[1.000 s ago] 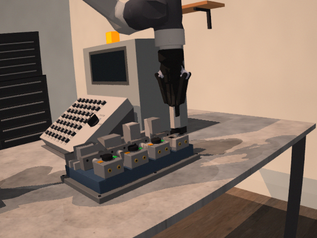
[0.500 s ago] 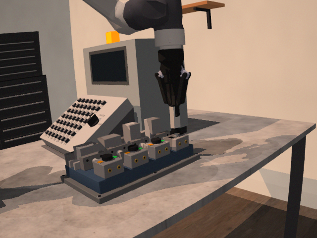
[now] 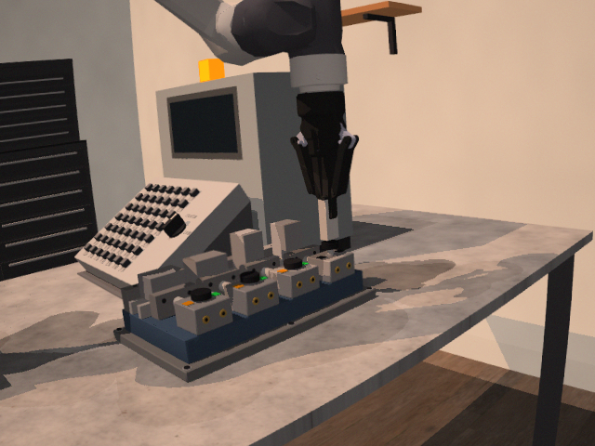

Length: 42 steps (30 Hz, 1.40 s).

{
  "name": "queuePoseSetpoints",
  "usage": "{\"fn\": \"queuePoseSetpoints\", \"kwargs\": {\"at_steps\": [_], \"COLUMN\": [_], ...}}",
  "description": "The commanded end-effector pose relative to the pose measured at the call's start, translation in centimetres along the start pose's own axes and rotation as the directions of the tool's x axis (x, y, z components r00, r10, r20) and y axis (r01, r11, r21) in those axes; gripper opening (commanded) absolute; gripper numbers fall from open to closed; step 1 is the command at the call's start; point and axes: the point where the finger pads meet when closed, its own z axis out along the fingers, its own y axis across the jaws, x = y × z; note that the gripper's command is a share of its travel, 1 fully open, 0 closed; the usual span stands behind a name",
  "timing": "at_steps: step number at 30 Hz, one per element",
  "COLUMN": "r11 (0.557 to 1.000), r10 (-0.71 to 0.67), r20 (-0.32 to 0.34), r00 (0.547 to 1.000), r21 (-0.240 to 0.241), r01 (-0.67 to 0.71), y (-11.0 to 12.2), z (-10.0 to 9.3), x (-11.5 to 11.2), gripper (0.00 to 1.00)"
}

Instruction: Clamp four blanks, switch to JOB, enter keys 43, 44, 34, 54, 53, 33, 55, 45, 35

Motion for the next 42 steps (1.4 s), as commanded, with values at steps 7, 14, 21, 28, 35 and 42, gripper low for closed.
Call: {"fn": "queuePoseSetpoints", "kwargs": {"at_steps": [7,14,21,28,35,42], "r11": [1.000,1.000,1.000,1.000,1.000,1.000], "r10": [0.004,0.004,0.004,0.004,0.004,0.004], "r20": [0.000,0.000,0.000,0.000,0.000,0.000], "r00": [1.000,1.000,1.000,1.000,1.000,1.000], "r21": [-0.002,-0.002,-0.002,-0.002,-0.002,-0.002], "r01": [-0.004,-0.004,-0.004,-0.004,-0.004,-0.004], "y": [0.0,0.0,0.0,0.0,0.0,0.0], "z": [0.5,1.0,1.3,1.6,1.6,1.6], "x": [0.0,0.0,0.0,0.0,0.0,0.0], "gripper": [0.00,0.00,0.00,0.00,0.00,0.00]}}
